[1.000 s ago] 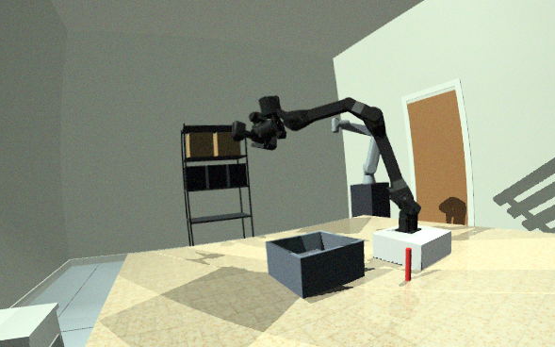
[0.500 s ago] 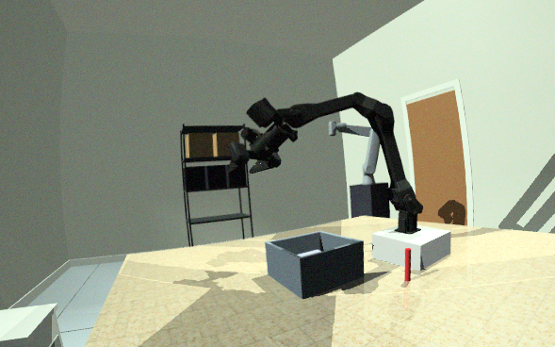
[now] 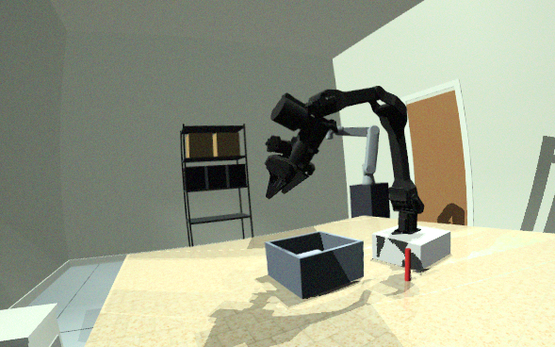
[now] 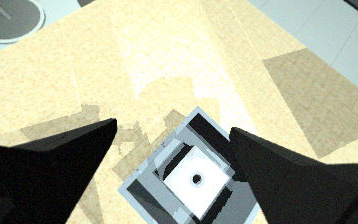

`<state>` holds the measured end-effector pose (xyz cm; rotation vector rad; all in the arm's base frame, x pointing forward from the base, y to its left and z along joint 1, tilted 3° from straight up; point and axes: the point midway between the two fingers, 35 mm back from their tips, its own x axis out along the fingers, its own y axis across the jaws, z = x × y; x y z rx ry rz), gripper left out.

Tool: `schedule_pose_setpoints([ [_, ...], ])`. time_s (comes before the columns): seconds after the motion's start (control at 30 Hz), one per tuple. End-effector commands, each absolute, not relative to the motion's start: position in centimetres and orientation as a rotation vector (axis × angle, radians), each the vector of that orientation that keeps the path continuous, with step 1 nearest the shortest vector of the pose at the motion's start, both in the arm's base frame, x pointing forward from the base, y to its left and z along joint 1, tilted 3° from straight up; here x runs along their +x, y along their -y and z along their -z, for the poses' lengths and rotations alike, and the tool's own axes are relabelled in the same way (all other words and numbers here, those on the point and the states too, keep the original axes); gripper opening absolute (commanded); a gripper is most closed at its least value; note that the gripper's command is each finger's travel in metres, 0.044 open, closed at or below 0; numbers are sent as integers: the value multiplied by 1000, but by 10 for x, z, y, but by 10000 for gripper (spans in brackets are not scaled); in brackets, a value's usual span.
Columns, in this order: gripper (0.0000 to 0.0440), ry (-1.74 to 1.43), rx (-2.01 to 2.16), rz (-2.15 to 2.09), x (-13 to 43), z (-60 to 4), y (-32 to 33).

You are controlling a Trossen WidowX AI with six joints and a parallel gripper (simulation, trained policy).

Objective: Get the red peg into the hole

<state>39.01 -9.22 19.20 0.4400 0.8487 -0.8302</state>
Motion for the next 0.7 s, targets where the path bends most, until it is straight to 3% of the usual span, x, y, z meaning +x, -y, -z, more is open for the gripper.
schedule_pose_setpoints([
  [0.0, 440, -924, 445, 795, 375, -184, 62],
  [0.67, 440, -1376, 421, 748, 245, -139, -75],
])
